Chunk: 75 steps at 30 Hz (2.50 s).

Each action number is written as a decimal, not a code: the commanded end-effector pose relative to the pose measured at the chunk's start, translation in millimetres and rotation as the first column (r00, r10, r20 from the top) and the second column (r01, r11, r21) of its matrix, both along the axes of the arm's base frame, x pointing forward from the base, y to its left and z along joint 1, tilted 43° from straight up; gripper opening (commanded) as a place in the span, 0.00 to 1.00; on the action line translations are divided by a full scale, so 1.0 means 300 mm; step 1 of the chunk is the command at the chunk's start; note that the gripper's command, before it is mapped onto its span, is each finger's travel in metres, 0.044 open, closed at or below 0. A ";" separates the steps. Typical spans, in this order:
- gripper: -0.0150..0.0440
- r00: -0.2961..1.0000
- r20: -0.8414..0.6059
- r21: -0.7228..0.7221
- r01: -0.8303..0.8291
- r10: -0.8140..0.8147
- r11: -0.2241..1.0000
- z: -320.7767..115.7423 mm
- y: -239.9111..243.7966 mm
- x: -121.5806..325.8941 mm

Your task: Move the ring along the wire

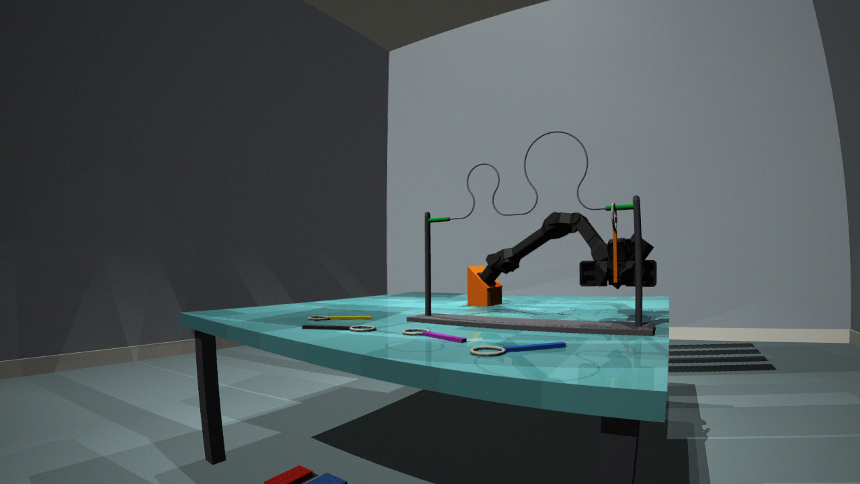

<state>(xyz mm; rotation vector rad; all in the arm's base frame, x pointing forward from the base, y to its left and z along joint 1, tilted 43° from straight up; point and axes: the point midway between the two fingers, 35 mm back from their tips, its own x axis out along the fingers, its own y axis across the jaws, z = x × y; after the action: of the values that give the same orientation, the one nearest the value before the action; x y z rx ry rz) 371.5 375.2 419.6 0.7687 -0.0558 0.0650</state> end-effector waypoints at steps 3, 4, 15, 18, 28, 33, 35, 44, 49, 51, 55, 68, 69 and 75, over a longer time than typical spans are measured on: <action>0.53 1.000 0.003 0.008 -0.005 0.005 1.000 0.008 0.002 0.005; 0.53 1.000 0.003 0.008 -0.005 0.005 1.000 0.008 0.002 0.005; 0.53 1.000 0.003 0.008 -0.005 0.005 1.000 0.008 0.002 0.005; 0.53 1.000 0.003 0.008 -0.005 0.005 1.000 0.008 0.002 0.005; 0.53 1.000 0.003 0.008 -0.005 0.005 1.000 0.008 0.002 0.005; 0.44 1.000 0.003 0.005 -0.001 0.001 1.000 0.008 0.000 0.005; 0.35 1.000 0.003 0.005 -0.001 0.001 1.000 0.008 0.000 0.005; 0.00 1.000 0.003 0.005 -0.001 0.001 1.000 0.008 0.000 0.005; 0.00 1.000 0.003 0.005 -0.001 0.001 1.000 0.008 0.000 0.005; 0.00 1.000 0.003 0.005 -0.001 0.001 1.000 0.009 -0.002 0.005; 0.00 1.000 0.003 0.006 -0.001 0.001 1.000 0.033 -0.028 0.004; 0.00 1.000 0.004 0.007 -0.001 0.001 1.000 0.052 -0.048 0.004; 0.00 1.000 0.004 0.007 -0.001 0.001 1.000 0.052 -0.048 0.004; 0.00 1.000 0.004 0.007 -0.001 0.001 1.000 0.052 -0.048 0.004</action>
<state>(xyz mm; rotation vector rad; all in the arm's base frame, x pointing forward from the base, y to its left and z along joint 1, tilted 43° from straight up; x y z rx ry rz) 372.6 360.4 435.4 0.7728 -0.0609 0.0646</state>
